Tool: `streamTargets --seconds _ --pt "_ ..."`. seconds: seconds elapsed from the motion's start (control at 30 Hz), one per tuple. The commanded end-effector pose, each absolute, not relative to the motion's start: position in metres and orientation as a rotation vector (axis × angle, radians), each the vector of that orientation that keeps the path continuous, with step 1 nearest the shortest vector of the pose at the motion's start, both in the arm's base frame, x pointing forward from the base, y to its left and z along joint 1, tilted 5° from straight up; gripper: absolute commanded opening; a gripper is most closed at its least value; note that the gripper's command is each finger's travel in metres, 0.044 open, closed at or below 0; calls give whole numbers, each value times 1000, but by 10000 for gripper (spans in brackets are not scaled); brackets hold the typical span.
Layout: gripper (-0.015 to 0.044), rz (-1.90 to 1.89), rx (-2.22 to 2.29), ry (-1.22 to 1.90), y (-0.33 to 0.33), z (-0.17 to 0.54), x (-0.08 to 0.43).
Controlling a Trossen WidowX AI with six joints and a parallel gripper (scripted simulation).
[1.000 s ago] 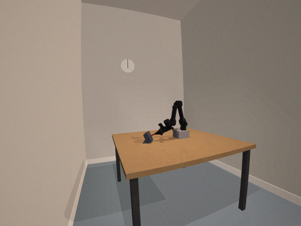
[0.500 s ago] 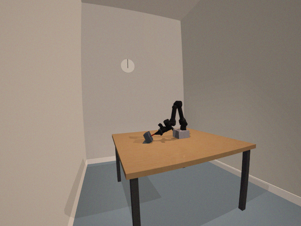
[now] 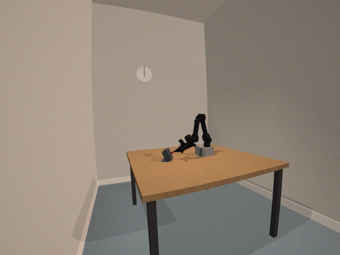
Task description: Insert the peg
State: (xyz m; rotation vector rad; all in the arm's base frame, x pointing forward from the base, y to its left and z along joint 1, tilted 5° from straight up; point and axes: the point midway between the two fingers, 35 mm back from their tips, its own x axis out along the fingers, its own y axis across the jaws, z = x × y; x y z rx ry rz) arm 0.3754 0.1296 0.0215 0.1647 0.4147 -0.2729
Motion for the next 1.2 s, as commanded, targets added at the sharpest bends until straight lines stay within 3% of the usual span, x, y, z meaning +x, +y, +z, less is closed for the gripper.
streamTargets --seconds 0.0,1.17 --pt "0 -274 164 417 129 19 376" --pt "0 -274 164 416 127 13 387"
